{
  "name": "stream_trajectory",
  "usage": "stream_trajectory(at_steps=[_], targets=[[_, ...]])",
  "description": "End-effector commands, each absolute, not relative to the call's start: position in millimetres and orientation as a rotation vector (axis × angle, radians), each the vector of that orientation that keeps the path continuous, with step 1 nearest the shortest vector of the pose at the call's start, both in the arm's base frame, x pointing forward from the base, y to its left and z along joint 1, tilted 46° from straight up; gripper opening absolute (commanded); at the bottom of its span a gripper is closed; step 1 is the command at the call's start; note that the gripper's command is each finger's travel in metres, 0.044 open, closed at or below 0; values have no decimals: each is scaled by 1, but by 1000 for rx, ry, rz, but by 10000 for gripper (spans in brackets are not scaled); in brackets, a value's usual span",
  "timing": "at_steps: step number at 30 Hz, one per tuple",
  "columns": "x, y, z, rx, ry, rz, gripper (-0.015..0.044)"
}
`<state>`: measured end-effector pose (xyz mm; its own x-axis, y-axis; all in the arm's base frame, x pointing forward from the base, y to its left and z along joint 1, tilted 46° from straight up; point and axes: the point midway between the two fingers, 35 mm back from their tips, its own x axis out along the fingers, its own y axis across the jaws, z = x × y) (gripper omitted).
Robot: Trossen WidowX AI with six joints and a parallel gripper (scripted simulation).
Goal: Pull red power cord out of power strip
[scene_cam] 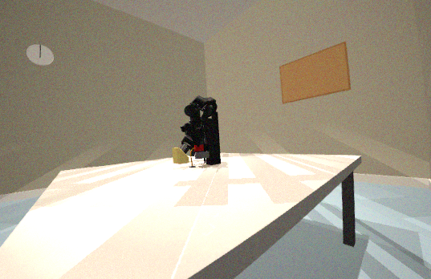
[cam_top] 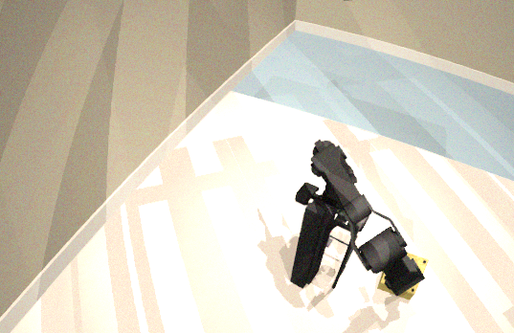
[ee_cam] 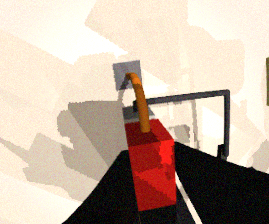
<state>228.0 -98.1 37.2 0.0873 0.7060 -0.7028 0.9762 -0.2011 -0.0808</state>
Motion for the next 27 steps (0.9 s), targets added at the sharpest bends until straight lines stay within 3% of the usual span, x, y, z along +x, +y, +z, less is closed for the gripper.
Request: stream_trajectory(at_steps=[1, 27], targets=[[228, -107, 31, 1951, 1641, -890, 0], [219, -141, 6, 1956, 1639, -896, 0]])
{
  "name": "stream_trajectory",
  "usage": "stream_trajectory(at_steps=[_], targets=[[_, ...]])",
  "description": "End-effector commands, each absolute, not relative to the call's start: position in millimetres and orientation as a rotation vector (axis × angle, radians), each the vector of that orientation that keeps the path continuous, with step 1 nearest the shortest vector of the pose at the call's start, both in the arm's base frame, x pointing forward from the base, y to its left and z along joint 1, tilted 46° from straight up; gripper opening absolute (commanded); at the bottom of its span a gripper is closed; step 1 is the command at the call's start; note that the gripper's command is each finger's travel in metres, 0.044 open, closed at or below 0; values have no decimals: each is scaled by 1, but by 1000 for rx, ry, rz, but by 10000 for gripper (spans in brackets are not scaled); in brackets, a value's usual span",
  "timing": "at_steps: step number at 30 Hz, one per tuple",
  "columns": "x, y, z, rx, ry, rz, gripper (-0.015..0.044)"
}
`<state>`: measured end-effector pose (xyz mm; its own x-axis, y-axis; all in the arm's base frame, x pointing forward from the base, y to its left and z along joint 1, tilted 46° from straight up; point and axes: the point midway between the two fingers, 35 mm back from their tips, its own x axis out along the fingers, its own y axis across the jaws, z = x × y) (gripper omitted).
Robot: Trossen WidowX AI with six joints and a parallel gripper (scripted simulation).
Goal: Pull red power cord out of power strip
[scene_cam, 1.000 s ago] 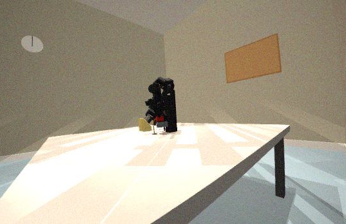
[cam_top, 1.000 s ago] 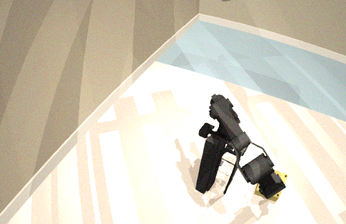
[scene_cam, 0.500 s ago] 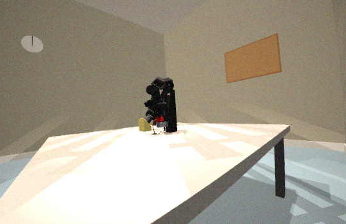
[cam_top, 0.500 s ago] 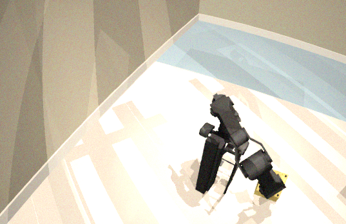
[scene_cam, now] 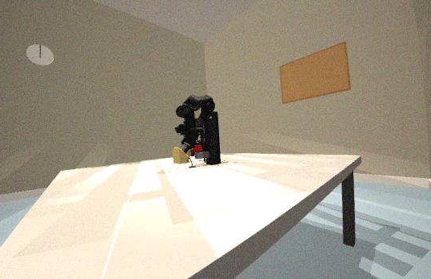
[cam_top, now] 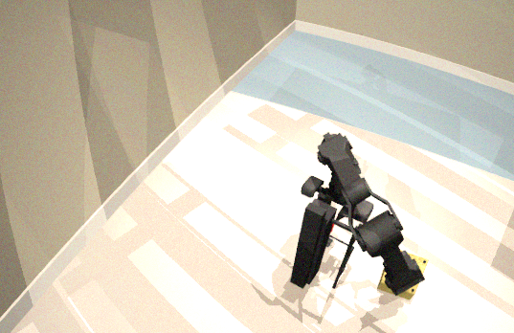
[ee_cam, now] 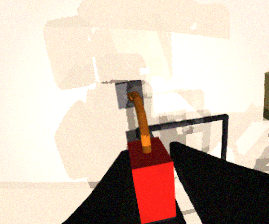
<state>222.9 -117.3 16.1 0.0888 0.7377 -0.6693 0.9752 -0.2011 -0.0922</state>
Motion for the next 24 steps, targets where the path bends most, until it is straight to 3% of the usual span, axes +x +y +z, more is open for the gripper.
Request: stream_trajectory(at_steps=[1, 5, 21, 24], targets=[[219, -142, 5, 1956, 1639, -896, 0], [217, -147, 1, 1957, 1639, -896, 0], [215, -146, -4, 1961, 1640, -896, 420], [209, -170, -19, 1959, 1638, -897, 440]])
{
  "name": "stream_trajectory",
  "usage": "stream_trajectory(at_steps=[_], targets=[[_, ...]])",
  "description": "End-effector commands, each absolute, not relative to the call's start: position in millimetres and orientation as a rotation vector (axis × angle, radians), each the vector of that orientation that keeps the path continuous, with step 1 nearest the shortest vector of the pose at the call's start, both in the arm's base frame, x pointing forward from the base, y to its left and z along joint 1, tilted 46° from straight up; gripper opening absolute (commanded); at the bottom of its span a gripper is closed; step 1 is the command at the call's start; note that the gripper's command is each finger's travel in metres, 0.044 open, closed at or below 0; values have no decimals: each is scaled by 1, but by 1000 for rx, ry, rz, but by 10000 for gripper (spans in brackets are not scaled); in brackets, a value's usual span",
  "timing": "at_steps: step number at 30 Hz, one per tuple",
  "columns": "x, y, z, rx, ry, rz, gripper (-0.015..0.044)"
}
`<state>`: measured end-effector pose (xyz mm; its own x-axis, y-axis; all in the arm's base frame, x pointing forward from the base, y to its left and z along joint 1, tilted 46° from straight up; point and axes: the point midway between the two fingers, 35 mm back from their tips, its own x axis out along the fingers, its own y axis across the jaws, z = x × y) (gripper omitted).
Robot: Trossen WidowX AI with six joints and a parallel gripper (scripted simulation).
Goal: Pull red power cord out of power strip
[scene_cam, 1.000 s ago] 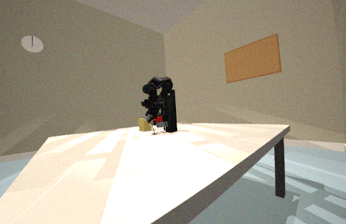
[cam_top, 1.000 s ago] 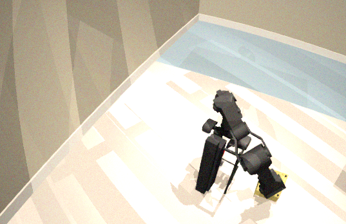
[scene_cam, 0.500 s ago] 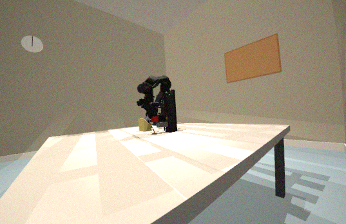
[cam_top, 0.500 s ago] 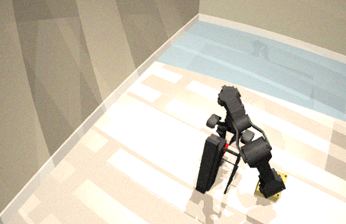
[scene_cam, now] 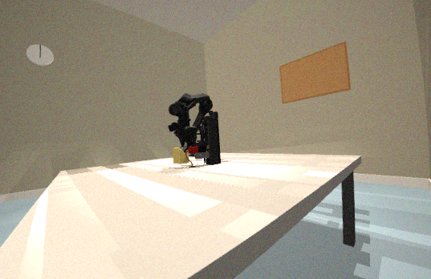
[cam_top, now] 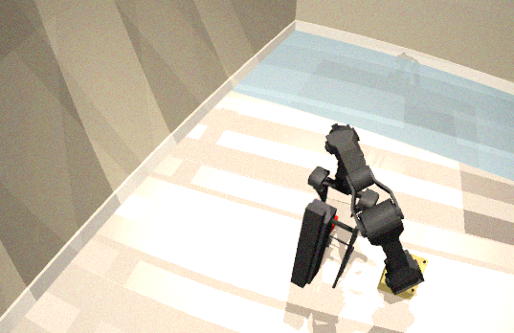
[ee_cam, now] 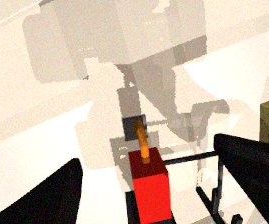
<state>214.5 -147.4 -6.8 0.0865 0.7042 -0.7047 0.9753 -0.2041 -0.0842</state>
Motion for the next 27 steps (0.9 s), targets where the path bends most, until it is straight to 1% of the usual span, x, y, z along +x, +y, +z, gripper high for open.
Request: stream_trajectory(at_steps=[1, 27], targets=[[206, -178, -25, 1959, 1638, -897, 440], [204, -185, -30, 1959, 1638, -897, 440]])
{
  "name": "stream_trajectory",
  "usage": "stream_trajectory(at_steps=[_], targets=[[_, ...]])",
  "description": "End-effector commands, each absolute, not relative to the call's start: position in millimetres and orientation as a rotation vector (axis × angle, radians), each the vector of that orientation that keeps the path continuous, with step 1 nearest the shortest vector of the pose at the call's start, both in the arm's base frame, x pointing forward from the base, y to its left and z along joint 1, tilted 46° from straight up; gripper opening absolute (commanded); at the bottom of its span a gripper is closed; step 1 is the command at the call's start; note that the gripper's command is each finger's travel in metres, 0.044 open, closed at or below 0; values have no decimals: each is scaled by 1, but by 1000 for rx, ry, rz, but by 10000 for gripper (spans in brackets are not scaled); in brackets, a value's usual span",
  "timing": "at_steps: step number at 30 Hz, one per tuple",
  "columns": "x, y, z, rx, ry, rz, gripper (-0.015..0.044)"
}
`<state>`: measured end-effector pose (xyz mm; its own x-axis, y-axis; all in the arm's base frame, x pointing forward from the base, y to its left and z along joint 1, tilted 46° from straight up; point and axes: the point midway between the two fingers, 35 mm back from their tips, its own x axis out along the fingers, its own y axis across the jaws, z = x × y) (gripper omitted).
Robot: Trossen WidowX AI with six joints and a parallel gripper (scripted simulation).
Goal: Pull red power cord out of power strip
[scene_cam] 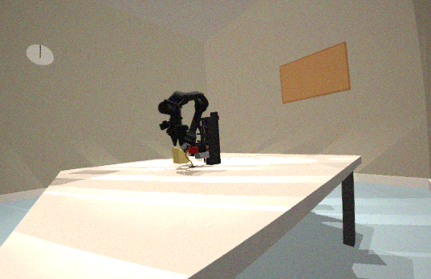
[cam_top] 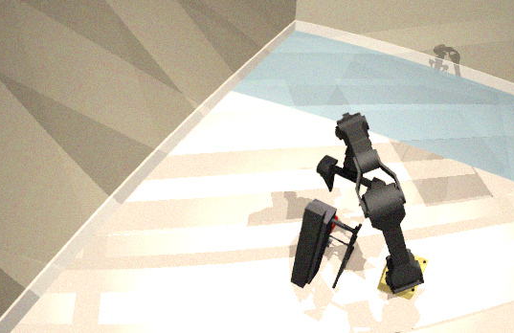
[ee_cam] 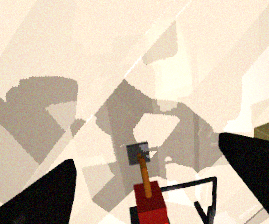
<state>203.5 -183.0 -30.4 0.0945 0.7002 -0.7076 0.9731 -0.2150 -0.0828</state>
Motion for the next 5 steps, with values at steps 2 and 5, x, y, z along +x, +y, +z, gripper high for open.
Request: stream_trajectory(at_steps=[2, 5], targets=[[204, -185, -30, 1959, 1638, -897, 440], [204, -185, -30, 1959, 1638, -897, 440]])
